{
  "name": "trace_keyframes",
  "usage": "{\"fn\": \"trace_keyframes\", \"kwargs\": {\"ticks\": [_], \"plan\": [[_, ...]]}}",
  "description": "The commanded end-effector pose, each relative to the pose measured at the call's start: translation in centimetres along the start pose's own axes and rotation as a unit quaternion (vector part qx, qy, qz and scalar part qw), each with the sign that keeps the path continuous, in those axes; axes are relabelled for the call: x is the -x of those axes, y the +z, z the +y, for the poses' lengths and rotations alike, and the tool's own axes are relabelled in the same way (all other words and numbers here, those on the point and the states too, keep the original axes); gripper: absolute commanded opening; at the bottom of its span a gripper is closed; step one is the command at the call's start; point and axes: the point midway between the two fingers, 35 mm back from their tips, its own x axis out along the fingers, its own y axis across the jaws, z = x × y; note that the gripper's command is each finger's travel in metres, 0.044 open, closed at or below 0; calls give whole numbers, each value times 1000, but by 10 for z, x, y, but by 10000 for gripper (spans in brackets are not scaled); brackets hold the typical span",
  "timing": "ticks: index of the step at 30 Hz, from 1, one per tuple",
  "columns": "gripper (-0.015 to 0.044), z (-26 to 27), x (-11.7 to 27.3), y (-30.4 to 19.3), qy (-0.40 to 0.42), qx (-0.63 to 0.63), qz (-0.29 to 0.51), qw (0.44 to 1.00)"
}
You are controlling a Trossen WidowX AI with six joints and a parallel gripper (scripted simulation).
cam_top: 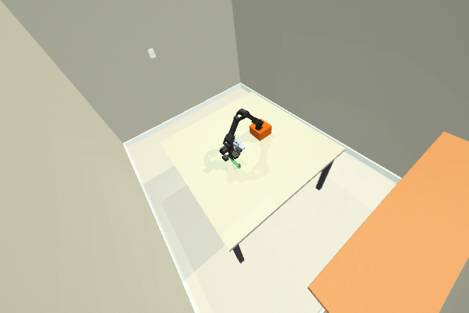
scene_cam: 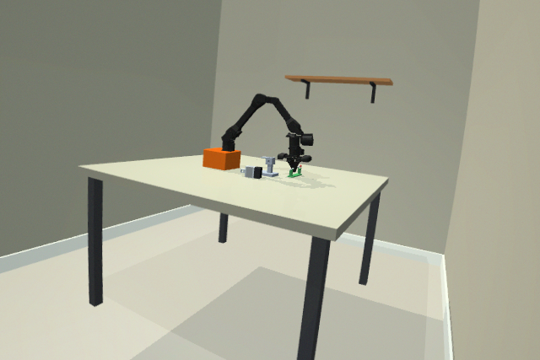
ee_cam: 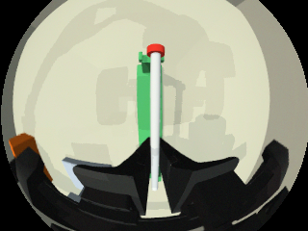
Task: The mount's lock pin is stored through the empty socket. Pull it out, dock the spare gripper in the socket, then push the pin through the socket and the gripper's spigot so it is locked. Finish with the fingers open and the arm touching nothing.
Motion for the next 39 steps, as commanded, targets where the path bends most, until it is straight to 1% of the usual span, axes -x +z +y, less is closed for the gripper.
{"fn": "trace_keyframes", "kwargs": {"ticks": [1, 16, 28, 33, 39], "plan": [[0, 2, -6, -1, 3, 4, 0, 1000], [0, 0, -1, 0, -1, 1, 0, 1000], [315, 0, -1, 0, -1, 1, 0, 1000], [440, 0, 13, 2, 1, 1, 0, 1000], [440, 0, 27, 3, 0, 2, 0, 1000]]}}
